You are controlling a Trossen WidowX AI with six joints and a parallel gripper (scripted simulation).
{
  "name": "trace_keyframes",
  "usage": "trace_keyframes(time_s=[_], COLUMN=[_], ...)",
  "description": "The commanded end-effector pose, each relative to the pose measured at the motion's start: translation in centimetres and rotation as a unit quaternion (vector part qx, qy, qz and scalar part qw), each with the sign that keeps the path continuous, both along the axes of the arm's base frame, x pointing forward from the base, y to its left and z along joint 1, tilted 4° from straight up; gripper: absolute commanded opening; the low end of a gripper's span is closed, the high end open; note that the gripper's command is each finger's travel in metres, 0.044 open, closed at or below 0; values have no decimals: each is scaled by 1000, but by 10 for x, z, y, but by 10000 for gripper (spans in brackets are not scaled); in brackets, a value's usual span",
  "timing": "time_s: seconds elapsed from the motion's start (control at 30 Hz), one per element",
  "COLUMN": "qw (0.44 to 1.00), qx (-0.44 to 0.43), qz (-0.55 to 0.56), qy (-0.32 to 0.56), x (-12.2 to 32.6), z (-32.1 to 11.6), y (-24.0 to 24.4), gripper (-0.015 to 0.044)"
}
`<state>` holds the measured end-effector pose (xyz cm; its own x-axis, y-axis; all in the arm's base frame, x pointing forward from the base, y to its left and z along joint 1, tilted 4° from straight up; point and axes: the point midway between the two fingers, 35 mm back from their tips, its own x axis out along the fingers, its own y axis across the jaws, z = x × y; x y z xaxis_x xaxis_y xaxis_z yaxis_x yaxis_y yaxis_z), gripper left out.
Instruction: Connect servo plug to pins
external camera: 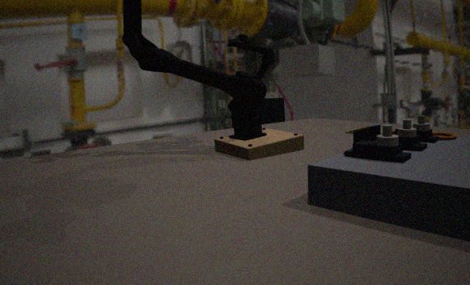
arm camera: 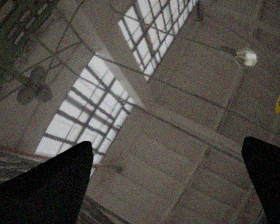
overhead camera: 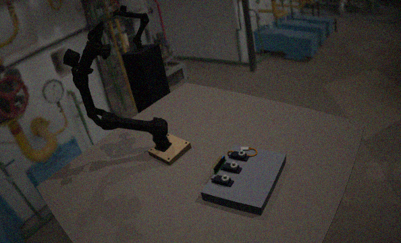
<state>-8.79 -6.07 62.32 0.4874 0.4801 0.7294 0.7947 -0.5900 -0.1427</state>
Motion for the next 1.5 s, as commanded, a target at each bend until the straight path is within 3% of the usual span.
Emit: trace_keyframes(time_s=[0.0, 0.33, 0.9, 1.47], qw=[1000, 996, 963, 883], qx=[0, 30, 122, 259], qz=[0, 43, 117, 192], qy=[1, 67, 211, 340], x=[1, 28, 100, 180], z=[0, -1, -14, -42], y=[0, 27, 76, 109], gripper=[374, 115, 115, 115])
